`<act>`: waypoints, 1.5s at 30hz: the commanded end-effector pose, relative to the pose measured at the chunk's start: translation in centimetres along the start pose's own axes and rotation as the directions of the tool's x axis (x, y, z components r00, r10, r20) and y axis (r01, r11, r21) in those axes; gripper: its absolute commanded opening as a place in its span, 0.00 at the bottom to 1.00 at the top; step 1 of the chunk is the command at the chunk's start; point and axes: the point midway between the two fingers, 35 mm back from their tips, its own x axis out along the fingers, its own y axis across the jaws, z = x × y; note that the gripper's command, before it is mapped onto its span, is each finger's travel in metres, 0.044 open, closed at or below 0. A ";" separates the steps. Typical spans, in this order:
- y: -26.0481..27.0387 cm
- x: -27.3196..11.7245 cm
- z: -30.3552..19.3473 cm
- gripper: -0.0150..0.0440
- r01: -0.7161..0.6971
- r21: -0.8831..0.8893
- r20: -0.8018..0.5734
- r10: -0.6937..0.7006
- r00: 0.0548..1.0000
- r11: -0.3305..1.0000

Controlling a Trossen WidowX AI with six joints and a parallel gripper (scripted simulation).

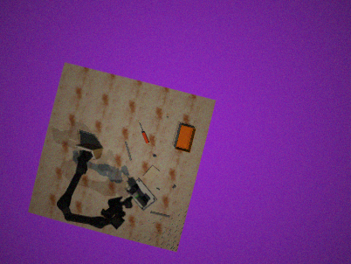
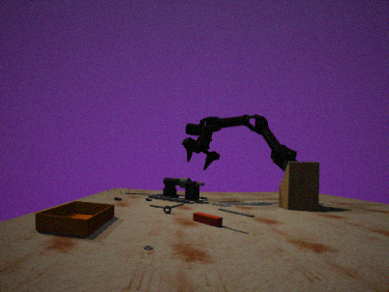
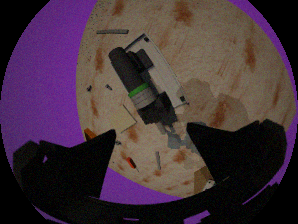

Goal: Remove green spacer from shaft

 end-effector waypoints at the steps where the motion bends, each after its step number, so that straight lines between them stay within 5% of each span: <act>1: 0.2 5.3 -3.5 1.00 0.327 -0.356 0.085 -0.319 0.944 0.875; 45: -0.2 6.0 -4.5 1.00 0.391 -0.430 0.126 -0.375 0.918 0.814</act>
